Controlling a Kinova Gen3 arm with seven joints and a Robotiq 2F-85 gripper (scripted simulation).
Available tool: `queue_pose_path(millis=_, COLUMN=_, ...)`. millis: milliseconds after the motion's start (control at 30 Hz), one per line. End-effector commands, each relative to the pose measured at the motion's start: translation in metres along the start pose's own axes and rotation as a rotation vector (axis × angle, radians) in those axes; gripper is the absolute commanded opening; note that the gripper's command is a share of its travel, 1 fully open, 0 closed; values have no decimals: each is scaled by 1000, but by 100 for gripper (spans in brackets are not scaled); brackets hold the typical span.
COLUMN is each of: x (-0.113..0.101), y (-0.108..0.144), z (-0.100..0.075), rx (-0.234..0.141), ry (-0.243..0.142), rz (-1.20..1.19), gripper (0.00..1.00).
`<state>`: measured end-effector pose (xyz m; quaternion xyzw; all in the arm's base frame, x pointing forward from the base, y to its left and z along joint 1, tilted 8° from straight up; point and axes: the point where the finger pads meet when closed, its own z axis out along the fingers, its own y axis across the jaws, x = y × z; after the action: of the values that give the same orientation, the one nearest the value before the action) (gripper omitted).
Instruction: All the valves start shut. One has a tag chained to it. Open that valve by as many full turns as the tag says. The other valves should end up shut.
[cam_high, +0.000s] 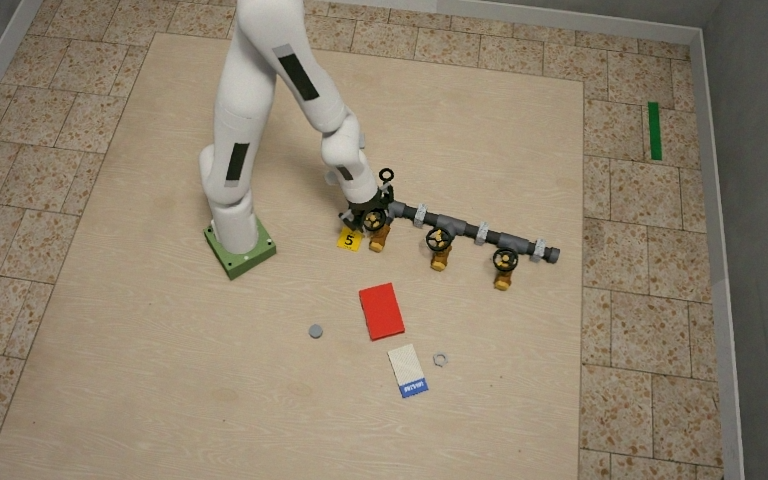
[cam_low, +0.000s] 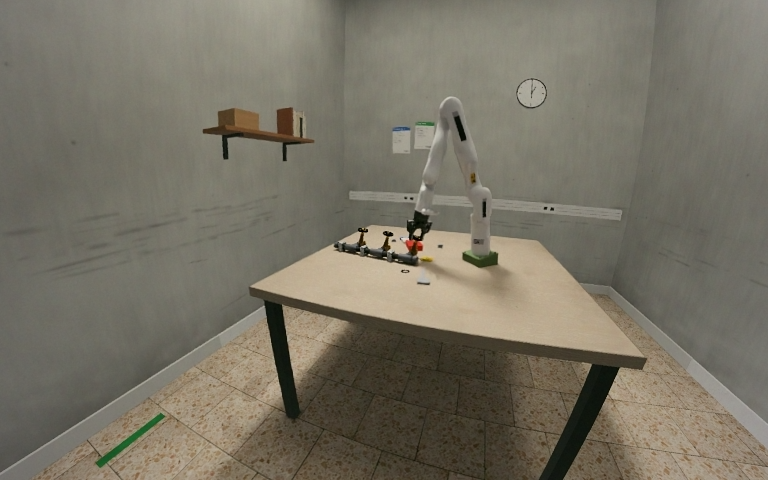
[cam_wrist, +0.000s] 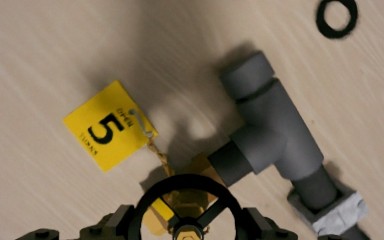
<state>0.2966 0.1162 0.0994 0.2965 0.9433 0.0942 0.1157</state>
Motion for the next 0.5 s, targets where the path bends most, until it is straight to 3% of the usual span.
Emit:
queue_pose_path(millis=0, x=0, y=0, z=0, rx=-5, ry=5, rz=-179, gripper=64)
queue_pose_path(millis=467, x=0, y=0, z=0, rx=-7, ry=3, rz=-922, gripper=64)
